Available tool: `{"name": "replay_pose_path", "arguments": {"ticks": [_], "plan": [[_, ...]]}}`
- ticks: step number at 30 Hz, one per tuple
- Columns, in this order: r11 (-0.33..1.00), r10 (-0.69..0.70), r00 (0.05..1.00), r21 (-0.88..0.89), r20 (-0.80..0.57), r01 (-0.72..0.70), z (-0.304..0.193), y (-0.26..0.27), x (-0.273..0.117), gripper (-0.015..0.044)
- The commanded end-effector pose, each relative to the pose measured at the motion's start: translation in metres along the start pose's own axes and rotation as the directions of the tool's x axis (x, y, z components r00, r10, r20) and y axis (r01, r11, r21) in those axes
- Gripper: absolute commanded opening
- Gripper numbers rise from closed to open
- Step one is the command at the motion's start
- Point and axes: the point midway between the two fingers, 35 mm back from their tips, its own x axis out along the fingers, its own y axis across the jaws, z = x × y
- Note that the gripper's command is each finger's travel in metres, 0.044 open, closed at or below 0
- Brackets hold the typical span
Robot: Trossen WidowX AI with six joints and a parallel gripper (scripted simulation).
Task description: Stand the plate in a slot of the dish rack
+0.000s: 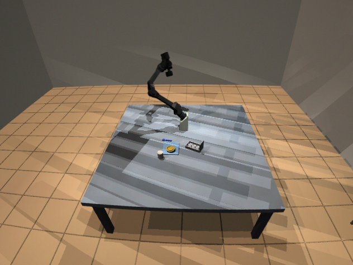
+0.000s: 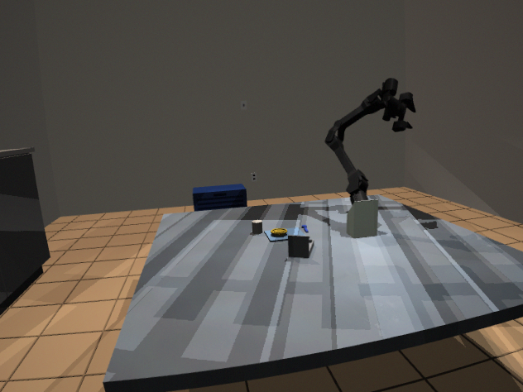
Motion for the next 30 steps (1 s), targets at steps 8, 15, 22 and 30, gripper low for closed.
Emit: {"name": "replay_pose_path", "arguments": {"ticks": [8,15,22,30], "plan": [[0.989,-0.041,0.984,0.130,-0.174,0.064,-0.044,-0.001,-0.027,0.0400],[0.957,-0.069,0.937,0.242,-0.343,0.159,-0.085,0.002,-0.061,0.0400],[0.907,-0.082,0.865,0.323,-0.496,0.271,-0.120,0.010,-0.101,0.0400],[0.833,-0.075,0.754,0.375,-0.653,0.407,-0.153,0.023,-0.151,0.0400]]}}
